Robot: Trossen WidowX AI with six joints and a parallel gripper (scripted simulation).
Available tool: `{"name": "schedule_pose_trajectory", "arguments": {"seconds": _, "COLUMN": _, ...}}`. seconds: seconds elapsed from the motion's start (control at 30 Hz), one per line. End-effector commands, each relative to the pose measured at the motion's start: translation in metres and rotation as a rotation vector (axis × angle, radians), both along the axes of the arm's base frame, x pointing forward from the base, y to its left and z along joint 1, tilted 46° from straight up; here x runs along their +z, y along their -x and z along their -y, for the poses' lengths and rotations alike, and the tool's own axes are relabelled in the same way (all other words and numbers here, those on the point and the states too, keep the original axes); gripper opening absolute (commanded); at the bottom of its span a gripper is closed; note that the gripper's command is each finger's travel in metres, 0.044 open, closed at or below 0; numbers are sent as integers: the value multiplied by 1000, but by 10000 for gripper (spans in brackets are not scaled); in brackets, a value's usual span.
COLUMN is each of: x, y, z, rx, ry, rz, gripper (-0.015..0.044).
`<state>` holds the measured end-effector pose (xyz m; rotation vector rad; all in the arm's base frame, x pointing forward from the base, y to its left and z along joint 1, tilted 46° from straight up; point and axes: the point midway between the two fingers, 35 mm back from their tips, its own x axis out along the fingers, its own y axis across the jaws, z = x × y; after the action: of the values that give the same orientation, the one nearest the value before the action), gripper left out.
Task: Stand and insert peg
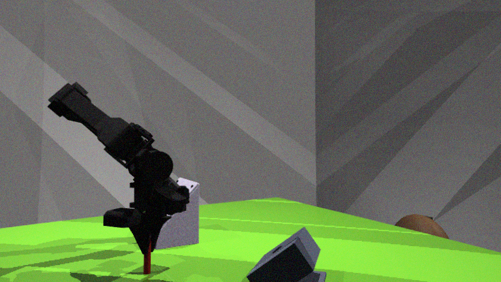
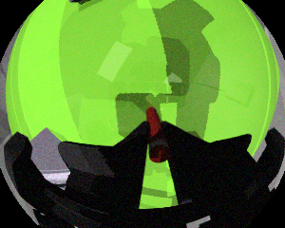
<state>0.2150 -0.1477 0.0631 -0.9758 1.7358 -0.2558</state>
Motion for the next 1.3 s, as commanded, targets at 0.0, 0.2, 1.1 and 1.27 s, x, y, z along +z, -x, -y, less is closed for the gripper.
{"name": "schedule_pose_trajectory", "arguments": {"seconds": 0.0, "x": 1, "y": -1, "z": -1, "rx": -2, "ry": 0, "rz": 2, "gripper": 0}}
{"name": "schedule_pose_trajectory", "arguments": {"seconds": 0.2, "x": 12, "y": -4, "z": -15, "rx": 0, "ry": -6, "rz": 1, "gripper": 0}}
{"name": "schedule_pose_trajectory", "arguments": {"seconds": 1.1, "x": 40, "y": -18, "z": -68, "rx": 56, "ry": -45, "rz": -3, "gripper": 0}}
{"name": "schedule_pose_trajectory", "arguments": {"seconds": 1.27, "x": 34, "y": -26, "z": -74, "rx": 94, "ry": -75, "rz": 1, "gripper": 0}}
